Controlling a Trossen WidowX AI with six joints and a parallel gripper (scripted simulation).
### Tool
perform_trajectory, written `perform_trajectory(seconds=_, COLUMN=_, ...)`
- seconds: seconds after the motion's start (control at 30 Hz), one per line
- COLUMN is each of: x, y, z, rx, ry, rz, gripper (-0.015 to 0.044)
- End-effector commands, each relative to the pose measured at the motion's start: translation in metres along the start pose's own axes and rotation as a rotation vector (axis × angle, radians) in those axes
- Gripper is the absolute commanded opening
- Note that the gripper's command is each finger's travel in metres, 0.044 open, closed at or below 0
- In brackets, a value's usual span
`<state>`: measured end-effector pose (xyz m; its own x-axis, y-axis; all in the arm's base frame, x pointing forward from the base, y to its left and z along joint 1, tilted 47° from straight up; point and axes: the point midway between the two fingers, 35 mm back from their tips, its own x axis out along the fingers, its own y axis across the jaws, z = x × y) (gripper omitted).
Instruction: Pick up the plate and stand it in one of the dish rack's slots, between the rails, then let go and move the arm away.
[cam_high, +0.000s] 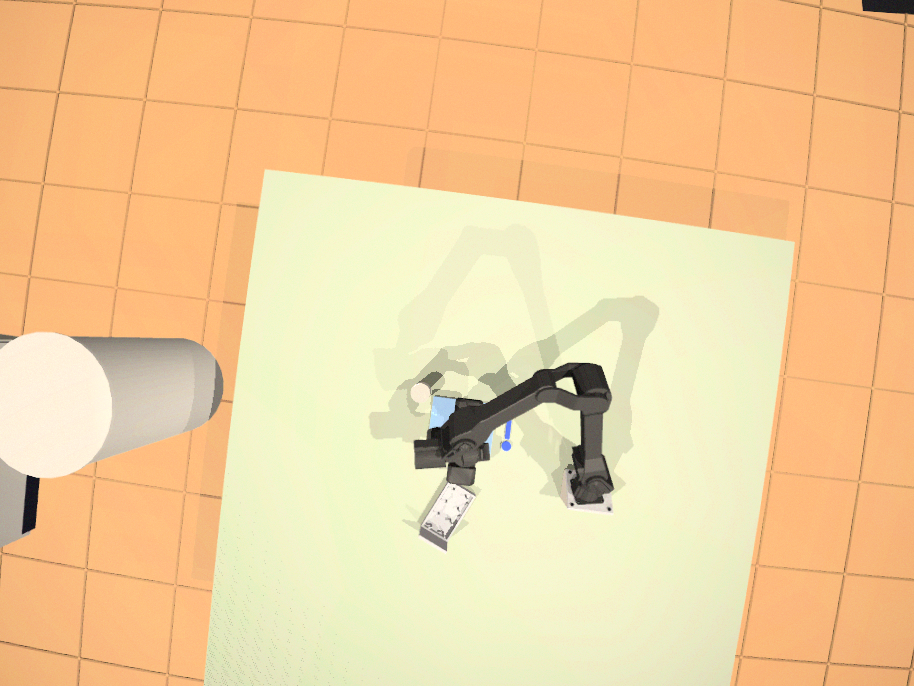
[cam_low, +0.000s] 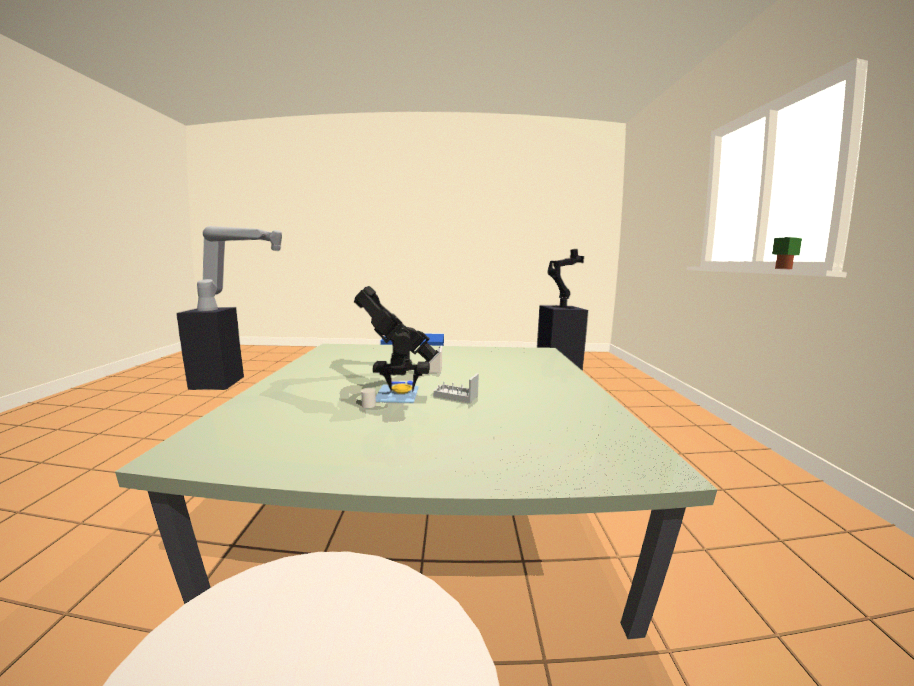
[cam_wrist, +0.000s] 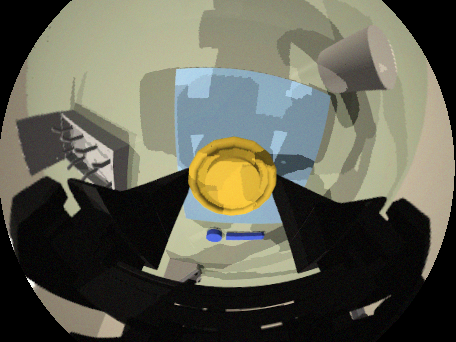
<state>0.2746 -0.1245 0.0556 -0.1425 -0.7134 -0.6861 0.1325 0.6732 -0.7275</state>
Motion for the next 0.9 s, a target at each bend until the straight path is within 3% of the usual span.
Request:
perform_trajectory(seconds=0.0, x=-0.013, y=0.001, z=0.004, rx=-0.001, ry=-0.016, rz=0.005, gripper=0.0187)
perform_trajectory(seconds=0.23, x=-0.053, y=0.003, z=0.011, rx=-0.009, ry=-0.051, rz=0.022, gripper=0.0003)
perform_trajectory(seconds=0.87, x=-0.144, y=0.004, z=0.014, rx=-0.028, ry=-0.118, rz=0.052, gripper=0.0)
